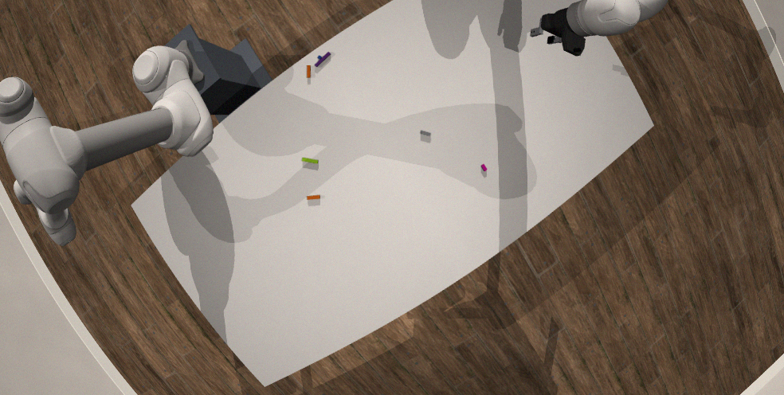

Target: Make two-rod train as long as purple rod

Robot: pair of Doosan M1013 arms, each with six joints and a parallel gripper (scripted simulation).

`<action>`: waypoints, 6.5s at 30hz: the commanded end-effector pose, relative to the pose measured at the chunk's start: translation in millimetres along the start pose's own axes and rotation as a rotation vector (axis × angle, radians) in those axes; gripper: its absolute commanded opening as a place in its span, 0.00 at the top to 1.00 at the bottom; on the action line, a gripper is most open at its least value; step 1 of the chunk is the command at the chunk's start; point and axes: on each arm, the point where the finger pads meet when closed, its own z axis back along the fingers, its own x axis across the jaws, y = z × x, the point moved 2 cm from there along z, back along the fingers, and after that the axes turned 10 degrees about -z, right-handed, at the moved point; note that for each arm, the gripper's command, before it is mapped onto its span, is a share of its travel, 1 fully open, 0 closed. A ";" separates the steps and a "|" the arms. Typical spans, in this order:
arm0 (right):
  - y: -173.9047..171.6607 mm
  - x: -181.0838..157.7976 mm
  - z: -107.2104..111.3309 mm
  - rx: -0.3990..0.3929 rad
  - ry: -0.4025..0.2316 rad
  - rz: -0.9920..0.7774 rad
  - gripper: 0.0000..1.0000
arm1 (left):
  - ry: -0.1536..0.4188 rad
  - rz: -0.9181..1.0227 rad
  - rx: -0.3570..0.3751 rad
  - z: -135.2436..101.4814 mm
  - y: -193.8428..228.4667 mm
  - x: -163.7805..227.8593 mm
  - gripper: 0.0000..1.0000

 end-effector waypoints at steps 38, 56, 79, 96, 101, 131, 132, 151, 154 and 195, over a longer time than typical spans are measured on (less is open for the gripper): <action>3.1 -4.0 0.1 0.006 0.008 0.004 0.00 | 0.112 0.415 -0.064 -156.5 217.4 190.7 0.00; 3.1 -4.0 0.1 0.006 0.008 0.004 0.00 | 0.164 0.595 -0.041 -233.0 273.1 325.4 0.00; 3.1 -4.0 0.1 0.006 0.008 0.004 0.00 | 0.198 0.786 0.011 -318.9 288.9 495.0 0.00; 3.1 -4.0 0.1 0.006 0.008 0.004 0.00 | 0.202 0.841 0.027 -342.6 283.4 544.0 0.00; 3.1 -4.0 0.1 0.006 0.008 0.004 0.00 | 0.202 0.841 0.027 -342.3 283.5 543.4 0.00; 3.1 -4.0 0.1 0.006 0.008 0.004 0.00 | 0.202 0.841 0.027 -342.3 283.6 543.4 0.00; 3.1 -4.0 0.1 0.006 0.008 0.004 0.00 | 0.202 0.841 0.027 -342.3 283.6 543.4 0.00; 3.1 -4.0 0.1 0.006 0.008 0.004 0.00 | 0.202 0.841 0.027 -342.3 283.6 543.4 0.00; 3.1 -4.0 0.1 0.006 0.008 0.004 0.00 | 0.202 0.841 0.027 -342.3 283.6 543.4 0.00; 3.1 -4.0 0.1 0.006 0.008 0.004 0.00 | 0.202 0.838 0.023 -330.4 441.7 462.4 0.00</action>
